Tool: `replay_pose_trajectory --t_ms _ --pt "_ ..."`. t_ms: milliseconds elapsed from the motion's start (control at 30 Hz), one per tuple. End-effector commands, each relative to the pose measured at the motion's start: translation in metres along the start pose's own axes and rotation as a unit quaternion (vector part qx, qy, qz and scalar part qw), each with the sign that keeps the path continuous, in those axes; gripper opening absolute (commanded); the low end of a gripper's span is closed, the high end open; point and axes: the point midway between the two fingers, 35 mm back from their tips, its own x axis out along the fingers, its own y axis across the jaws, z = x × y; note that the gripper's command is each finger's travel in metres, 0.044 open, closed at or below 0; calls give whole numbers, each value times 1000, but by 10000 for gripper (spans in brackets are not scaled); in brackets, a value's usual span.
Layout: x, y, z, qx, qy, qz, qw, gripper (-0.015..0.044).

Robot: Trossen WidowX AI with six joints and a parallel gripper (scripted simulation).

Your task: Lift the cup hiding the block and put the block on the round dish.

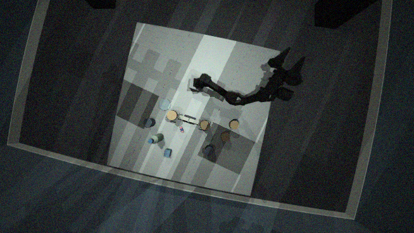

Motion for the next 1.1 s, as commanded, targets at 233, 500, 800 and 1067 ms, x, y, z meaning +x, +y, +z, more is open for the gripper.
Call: replay_pose_trajectory --t_ms 233,500,800,1067 --pt "36 -10 -100 -92 173 32 980 440" --pt "39 -17 -150 -160 249 60 953 440" --pt "34 -23 -222 -210 364 112 900 440" --pt "14 -28 -285 -244 464 170 834 440"
